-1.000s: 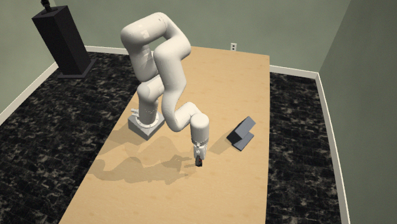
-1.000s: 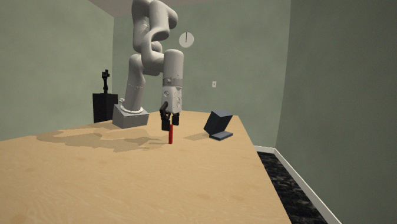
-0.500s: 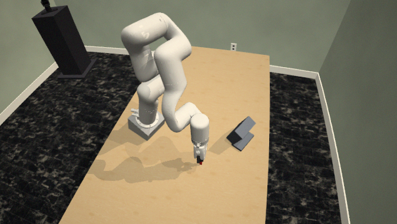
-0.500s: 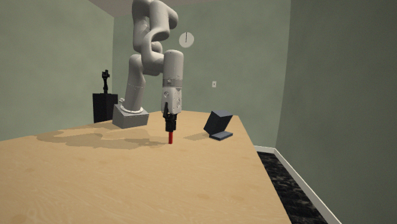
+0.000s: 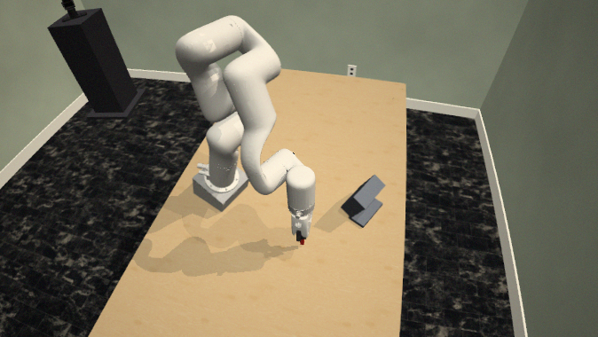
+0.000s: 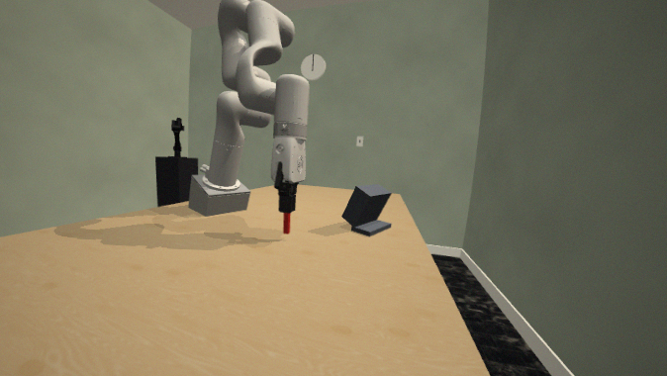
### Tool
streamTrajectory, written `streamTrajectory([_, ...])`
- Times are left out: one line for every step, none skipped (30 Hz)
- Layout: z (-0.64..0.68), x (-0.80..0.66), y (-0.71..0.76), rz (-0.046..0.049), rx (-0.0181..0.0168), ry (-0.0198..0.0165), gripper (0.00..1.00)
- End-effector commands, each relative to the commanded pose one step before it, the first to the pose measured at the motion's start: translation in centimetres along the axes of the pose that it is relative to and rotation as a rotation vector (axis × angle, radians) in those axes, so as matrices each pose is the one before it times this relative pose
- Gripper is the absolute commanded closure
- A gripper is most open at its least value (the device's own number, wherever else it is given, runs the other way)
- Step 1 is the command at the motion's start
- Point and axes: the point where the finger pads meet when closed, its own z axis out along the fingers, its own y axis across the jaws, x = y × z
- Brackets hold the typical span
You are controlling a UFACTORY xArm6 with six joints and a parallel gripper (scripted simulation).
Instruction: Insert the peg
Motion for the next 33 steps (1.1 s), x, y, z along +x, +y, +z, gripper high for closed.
streamTrajectory([-2.862, -0.244, -0.116, -0.00035, 0.00418, -0.00678, 1.00])
streamTrajectory([-0.561, -0.006, -0.002, 0.00000, 0.00005, -0.00001, 1.00])
streamTrajectory([-0.497, -0.005, -0.002, 0.00000, 0.00004, -0.00001, 1.00])
streamTrajectory([-0.432, -0.004, -0.002, 0.00000, 0.00003, -0.00001, 1.00])
streamTrajectory([-0.367, -0.003, -0.002, 0.00000, 0.00002, -0.00001, 1.00])
streamTrajectory([0.000, 0.000, 0.000, 0.00000, 0.00000, 0.00000, 1.00])
streamTrajectory([0.000, 0.000, 0.000, 0.00000, 0.00000, 0.00000, 1.00])
streamTrajectory([-0.326, -0.002, -0.001, 0.00000, 0.00003, 0.00000, 1.00])
streamTrajectory([-0.267, -0.001, 0.000, 0.00000, 0.00002, 0.00000, 1.00])
streamTrajectory([-0.227, -0.001, 0.000, 0.00000, 0.00001, -0.00001, 1.00])
streamTrajectory([-0.191, -0.001, 0.000, 0.00000, 0.00001, -0.00001, 1.00])
streamTrajectory([-0.158, 0.000, 0.000, 0.00000, 0.00000, -0.00001, 1.00])
streamTrajectory([0.772, -0.044, 0.028, -0.00266, 0.00027, -0.00005, 1.00])
streamTrajectory([0.075, 0.028, 0.154, -0.00719, -0.00154, 0.00462, 1.00])
streamTrajectory([0.125, 0.047, 0.255, -0.01200, -0.00250, 0.00769, 1.00])
streamTrajectory([0.149, 0.056, 0.305, -0.01448, -0.00290, 0.00926, 1.00])
streamTrajectory([0.147, 0.054, 0.302, -0.01451, -0.00277, 0.00926, 1.00])
streamTrajectory([0.146, 0.052, 0.299, -0.01452, -0.00264, 0.00925, 1.00])
streamTrajectory([0.144, 0.050, 0.296, -0.01454, -0.00251, 0.00924, 1.00])
streamTrajectory([0.143, 0.049, 0.293, -0.01456, -0.00238, 0.00924, 1.00])
streamTrajectory([0.141, 0.047, 0.290, -0.01458, -0.00225, 0.00923, 1.00])
streamTrajectory([0.140, 0.045, 0.287, -0.01459, -0.00212, 0.00922, 1.00])
streamTrajectory([0.000, 0.000, 0.000, 0.00000, 0.00000, 0.00000, 1.00])
streamTrajectory([0.000, 0.000, 0.000, 0.00000, 0.00000, 0.00000, 1.00])
streamTrajectory([0.138, 0.044, 0.283, -0.01461, -0.00198, 0.00921, 1.00])
streamTrajectory([0.137, 0.042, 0.280, -0.01462, -0.00185, 0.00921, 1.00])
streamTrajectory([0.135, 0.041, 0.277, -0.01463, -0.00172, 0.00920, 1.00])
streamTrajectory([0.133, 0.039, 0.274, -0.01464, -0.00158, 0.00919, 1.00])
streamTrajectory([0.132, 0.037, 0.270, -0.01465, -0.00145, 0.00918, 1.00])
streamTrajectory([0.130, 0.036, 0.267, -0.01466, -0.00131, 0.00918, 1.00])
streamTrajectory([0.128, 0.034, 0.264, -0.01467, -0.00118, 0.00917, 1.00])
streamTrajectory([0.127, 0.033, 0.260, -0.01468, -0.00104, 0.00916, 1.00])
streamTrajectory([0.125, 0.031, 0.257, -0.01468, -0.00091, 0.00916, 1.00])
